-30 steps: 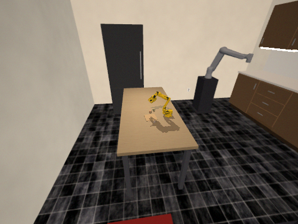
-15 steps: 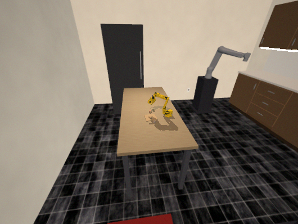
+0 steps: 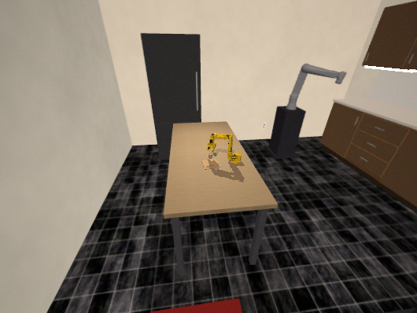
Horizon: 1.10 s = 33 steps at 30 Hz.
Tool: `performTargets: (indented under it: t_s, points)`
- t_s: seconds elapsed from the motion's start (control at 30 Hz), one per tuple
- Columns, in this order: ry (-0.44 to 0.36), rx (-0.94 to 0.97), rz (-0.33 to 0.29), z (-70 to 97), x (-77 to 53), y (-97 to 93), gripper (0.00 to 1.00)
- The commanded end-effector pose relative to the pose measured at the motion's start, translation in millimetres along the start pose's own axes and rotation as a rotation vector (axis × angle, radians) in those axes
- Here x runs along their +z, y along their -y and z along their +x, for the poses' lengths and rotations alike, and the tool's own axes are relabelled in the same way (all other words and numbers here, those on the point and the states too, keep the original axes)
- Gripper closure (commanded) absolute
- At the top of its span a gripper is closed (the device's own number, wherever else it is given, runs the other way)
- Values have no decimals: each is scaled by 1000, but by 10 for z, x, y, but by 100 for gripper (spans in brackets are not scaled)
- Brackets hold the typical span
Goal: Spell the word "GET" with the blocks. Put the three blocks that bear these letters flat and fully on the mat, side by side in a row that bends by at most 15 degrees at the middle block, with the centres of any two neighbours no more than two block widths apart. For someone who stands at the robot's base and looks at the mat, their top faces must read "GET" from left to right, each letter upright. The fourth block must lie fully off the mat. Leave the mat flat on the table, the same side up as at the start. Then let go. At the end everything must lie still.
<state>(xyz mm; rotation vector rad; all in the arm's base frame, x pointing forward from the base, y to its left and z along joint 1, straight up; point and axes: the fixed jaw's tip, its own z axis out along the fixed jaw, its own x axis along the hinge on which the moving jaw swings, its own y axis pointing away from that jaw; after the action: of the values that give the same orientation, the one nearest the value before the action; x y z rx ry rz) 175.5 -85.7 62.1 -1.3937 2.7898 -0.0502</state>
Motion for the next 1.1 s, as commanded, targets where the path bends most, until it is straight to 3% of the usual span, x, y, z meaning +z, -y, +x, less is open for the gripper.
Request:
performTargets:
  t_s: [0.0, 1.07]
  points:
    - [5, 0, 22, -3, -23, 46, 68]
    - [5, -10, 18, -2, -7, 42, 68]
